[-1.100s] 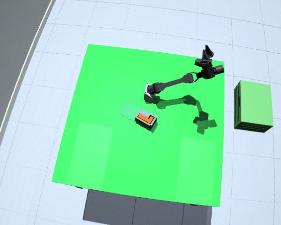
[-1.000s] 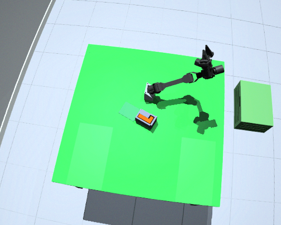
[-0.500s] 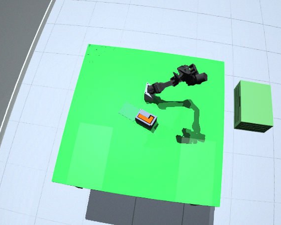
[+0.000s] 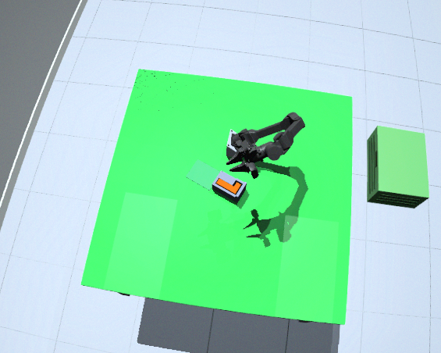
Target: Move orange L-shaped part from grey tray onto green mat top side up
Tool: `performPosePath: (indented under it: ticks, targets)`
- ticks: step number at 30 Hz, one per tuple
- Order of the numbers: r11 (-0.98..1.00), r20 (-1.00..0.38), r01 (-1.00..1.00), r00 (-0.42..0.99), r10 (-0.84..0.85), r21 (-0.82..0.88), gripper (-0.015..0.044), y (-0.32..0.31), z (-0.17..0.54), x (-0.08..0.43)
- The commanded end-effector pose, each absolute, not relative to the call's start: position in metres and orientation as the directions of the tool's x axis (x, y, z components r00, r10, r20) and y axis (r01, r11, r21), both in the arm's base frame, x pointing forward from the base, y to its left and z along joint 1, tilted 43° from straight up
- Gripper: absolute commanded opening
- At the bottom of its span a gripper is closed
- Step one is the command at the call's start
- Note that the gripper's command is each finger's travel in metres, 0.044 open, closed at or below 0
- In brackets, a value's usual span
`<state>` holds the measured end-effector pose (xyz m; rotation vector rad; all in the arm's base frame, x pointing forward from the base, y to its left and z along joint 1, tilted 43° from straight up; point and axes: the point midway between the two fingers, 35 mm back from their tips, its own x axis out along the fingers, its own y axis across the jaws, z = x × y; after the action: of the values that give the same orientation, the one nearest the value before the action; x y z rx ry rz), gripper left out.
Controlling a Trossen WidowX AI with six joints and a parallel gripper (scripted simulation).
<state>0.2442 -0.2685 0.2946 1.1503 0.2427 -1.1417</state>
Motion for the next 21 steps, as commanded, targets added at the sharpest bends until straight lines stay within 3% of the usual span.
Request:
performPosePath:
  ticks: [1, 7, 13, 21]
  targets:
    - [0.195, -0.842, 0.89, 0.454, -0.291, 0.412, 0.018, -0.229, 0.228, 0.264]
    - [0.528, -0.925, 0.762, 0.344, 0.16, 0.375, 0.018, -0.157, 0.162, 0.27]
    - [0.637, -0.789, 0.499, 0.178, 0.588, 0.588, 0.018, -0.079, 0.129, 0.26]
    - [0.618, -0.734, 0.446, 0.148, 0.662, 0.647, 0.018, -0.065, 0.127, 0.258]
